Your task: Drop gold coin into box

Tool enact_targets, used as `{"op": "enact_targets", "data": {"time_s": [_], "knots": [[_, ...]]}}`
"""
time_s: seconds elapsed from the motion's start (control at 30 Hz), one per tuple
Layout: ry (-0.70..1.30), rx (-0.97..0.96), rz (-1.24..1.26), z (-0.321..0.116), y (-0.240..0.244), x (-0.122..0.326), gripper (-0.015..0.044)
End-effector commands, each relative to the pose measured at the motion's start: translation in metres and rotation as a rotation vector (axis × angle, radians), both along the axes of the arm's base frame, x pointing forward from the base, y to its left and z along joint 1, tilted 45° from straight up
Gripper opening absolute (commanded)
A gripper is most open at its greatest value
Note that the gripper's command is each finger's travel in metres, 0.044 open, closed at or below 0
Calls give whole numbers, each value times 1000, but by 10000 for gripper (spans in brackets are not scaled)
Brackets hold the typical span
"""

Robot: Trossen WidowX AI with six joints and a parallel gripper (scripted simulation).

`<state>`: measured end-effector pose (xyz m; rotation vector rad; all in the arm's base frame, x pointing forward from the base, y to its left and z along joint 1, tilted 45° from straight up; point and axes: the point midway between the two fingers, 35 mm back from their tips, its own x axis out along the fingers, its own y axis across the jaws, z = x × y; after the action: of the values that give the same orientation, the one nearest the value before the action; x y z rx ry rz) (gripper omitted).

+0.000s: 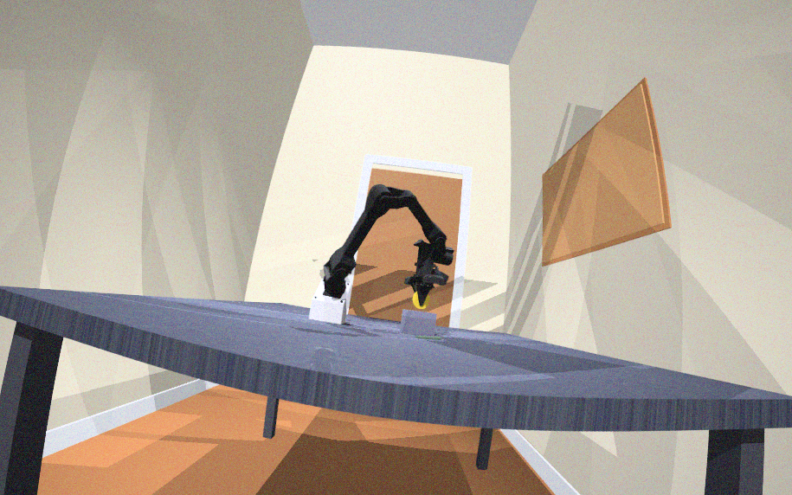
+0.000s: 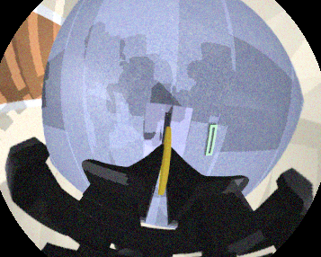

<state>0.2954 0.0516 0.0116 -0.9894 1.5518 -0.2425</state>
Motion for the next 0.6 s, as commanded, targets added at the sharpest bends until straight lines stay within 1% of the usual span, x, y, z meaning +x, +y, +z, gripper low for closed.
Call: {"op": "enact_targets", "data": {"time_s": [0.0,0.4,0.57], "knots": [[3,-4,1,-1,-3,0,0],[5,-5,2,-5,-6,-1,0],[1,0,1,-4,-4,0,131]]}}
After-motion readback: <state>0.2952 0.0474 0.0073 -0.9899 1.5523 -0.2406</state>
